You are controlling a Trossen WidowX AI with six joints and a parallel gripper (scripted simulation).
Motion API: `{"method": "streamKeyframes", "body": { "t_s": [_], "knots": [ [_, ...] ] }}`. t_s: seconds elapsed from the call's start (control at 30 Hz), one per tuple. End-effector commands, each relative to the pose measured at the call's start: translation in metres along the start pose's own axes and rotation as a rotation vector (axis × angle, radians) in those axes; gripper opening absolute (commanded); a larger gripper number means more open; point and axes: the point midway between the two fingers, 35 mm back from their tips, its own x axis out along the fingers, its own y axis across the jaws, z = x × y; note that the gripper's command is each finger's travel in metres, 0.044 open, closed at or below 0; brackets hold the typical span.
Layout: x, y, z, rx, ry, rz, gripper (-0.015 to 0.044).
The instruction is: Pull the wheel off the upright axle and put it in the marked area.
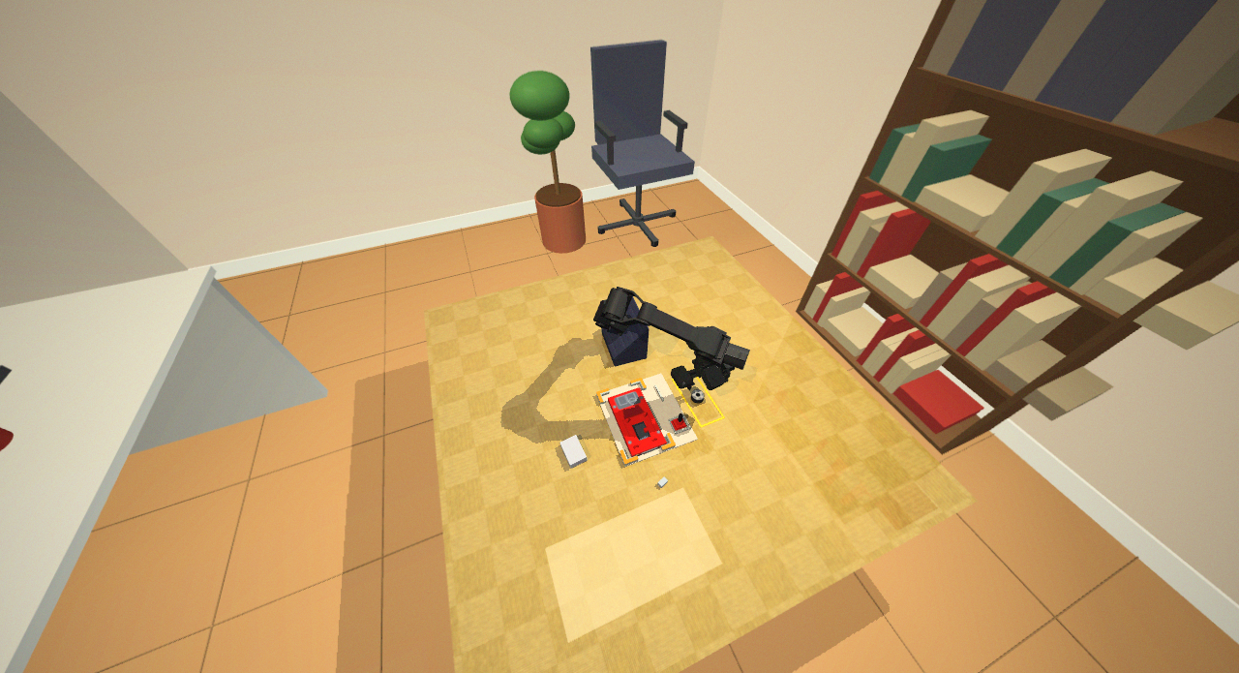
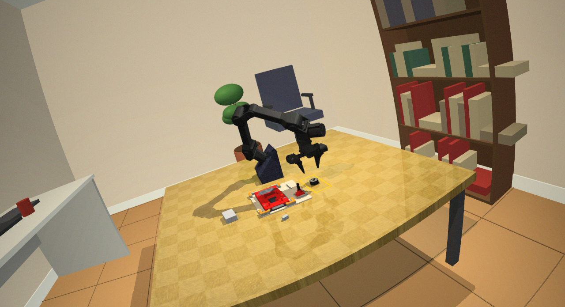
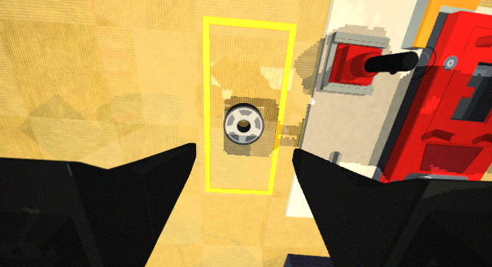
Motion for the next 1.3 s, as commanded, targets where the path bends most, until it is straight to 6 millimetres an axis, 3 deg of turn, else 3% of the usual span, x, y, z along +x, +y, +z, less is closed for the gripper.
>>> {"method": "streamKeyframes", "body": {
  "t_s": [0.0,0.13,0.2,1.27],
  "knots": [
    [-0.024,-0.011,-0.030,-0.006,0.001,0.003,0.0431],
    [-0.048,-0.029,-0.071,-0.003,0.005,0.003,0.0440],
    [-0.051,-0.033,-0.079,-0.003,0.006,0.002,0.0440],
    [-0.051,-0.033,-0.079,-0.003,0.006,0.002,0.0440]
  ]
}}
